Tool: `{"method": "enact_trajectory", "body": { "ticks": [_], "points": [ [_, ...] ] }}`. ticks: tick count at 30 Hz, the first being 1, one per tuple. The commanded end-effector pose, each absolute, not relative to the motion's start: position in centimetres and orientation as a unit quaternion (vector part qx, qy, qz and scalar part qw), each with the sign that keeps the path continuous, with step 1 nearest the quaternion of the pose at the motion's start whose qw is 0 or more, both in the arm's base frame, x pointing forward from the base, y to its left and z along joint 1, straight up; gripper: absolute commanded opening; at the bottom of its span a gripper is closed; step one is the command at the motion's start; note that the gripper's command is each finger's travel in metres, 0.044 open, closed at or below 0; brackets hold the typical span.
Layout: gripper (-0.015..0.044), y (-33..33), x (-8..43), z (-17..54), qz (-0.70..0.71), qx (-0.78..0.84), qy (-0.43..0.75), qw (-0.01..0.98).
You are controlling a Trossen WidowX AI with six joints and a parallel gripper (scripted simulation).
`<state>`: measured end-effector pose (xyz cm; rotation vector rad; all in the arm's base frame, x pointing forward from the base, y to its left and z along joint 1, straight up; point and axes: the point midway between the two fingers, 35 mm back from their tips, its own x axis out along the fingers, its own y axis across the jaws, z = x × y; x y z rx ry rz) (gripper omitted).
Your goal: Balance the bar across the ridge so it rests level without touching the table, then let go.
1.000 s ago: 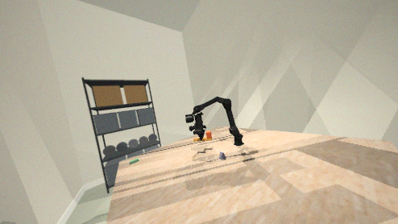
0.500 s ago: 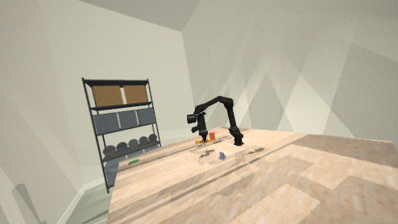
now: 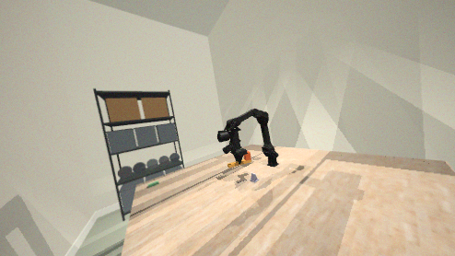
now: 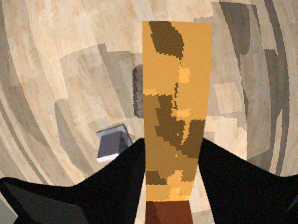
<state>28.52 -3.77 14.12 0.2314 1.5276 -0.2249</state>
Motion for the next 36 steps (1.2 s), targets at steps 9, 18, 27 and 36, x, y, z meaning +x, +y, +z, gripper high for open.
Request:
{"method": "enact_trajectory", "body": {
  "ticks": [9, 18, 27, 36],
  "points": [
    [0.0, 0.6, 28.2, 14.0, -0.031, 0.032, 0.698, 0.714],
    [0.0, 3.8, 28.0, 14.1, 0.013, -0.011, 0.699, 0.715],
    [0.0, 4.1, 28.0, 13.1, 0.014, -0.011, 0.699, 0.715],
    [0.0, 4.2, 28.1, 11.6, 0.014, -0.012, 0.699, 0.715]
  ]
}}
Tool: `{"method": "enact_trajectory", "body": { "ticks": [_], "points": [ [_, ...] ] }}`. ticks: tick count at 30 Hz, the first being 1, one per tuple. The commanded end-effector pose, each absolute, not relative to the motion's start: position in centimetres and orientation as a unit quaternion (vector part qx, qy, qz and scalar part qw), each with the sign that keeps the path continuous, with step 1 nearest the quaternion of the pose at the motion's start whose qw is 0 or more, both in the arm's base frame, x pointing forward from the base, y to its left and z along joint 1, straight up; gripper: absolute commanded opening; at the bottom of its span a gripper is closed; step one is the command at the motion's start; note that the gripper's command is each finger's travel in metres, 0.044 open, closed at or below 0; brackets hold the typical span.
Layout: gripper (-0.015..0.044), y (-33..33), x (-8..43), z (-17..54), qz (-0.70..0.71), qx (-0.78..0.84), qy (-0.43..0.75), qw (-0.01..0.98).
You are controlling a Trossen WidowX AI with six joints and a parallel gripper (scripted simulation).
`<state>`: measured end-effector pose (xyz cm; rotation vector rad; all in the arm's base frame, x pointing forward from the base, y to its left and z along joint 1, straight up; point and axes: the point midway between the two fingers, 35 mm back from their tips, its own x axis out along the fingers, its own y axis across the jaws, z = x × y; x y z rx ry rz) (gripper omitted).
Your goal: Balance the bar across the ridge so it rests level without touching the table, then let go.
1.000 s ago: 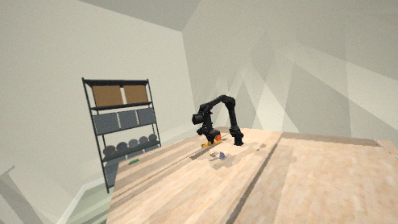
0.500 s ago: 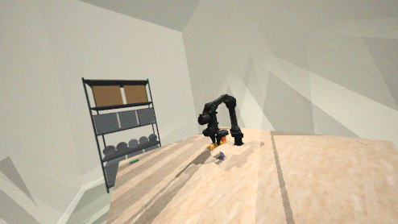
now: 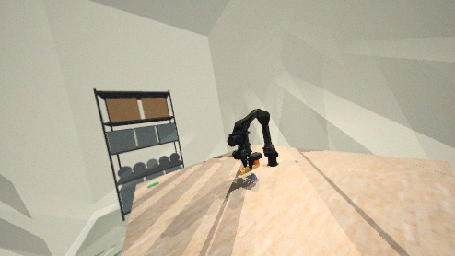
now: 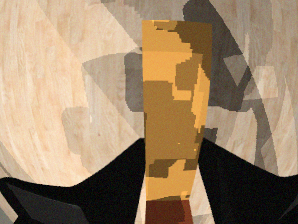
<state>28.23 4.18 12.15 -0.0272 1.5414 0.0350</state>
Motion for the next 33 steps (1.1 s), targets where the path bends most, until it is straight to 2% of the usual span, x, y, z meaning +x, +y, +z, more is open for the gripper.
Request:
{"method": "enact_trajectory", "body": {
  "ticks": [1, 33],
  "points": [
    [0.0, 4.2, 28.1, 11.4, 0.014, -0.012, 0.699, 0.715],
    [0.0, 4.3, 28.0, 9.8, 0.015, -0.013, 0.699, 0.715]
  ]
}}
